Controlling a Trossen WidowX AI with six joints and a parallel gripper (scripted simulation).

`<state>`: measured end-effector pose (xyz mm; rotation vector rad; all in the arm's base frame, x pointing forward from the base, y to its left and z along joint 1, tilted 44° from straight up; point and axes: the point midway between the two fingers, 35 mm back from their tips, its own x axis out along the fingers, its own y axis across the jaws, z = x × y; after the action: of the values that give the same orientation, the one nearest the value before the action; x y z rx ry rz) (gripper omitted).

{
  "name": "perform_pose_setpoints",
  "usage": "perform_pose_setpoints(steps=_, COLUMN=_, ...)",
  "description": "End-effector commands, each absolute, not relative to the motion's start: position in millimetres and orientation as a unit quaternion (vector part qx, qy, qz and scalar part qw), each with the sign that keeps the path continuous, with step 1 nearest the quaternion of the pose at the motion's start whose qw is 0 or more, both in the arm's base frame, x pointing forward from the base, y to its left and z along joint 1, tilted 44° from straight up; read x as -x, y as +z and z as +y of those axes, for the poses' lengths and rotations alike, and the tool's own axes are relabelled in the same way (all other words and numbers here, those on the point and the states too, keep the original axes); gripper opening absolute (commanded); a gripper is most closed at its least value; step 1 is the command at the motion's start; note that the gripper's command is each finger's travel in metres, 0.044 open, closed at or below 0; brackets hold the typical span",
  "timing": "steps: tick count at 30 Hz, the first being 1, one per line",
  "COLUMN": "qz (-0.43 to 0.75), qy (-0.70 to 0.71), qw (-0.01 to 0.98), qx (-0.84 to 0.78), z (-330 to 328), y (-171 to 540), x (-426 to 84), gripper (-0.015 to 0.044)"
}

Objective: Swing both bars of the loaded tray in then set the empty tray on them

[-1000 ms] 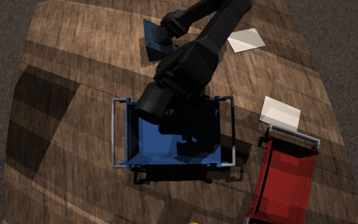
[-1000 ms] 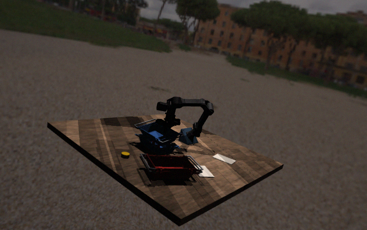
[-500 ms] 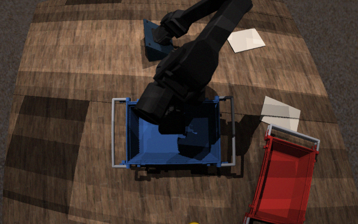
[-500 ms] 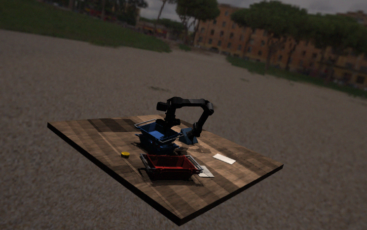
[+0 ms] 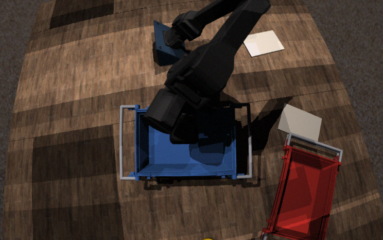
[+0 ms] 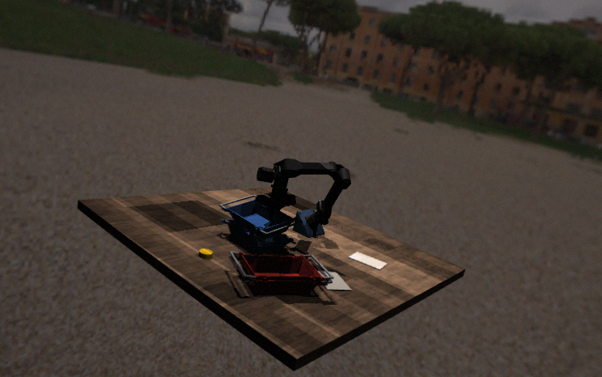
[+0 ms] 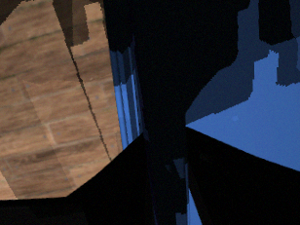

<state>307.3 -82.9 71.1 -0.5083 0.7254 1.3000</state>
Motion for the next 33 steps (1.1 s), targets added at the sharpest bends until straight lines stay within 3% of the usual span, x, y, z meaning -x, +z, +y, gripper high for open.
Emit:
perform_pose_setpoints(steps=1, qz=0.329, qy=0.587, qw=0.705, qx=0.226, z=-80.8, y=68.7, x=-305.5, gripper=0.0)
perform_pose_setpoints(steps=33, qz=0.335, qy=0.593, qw=0.7, qx=0.217, z=-73.4, y=60.8, x=-299.1, gripper=0.0)
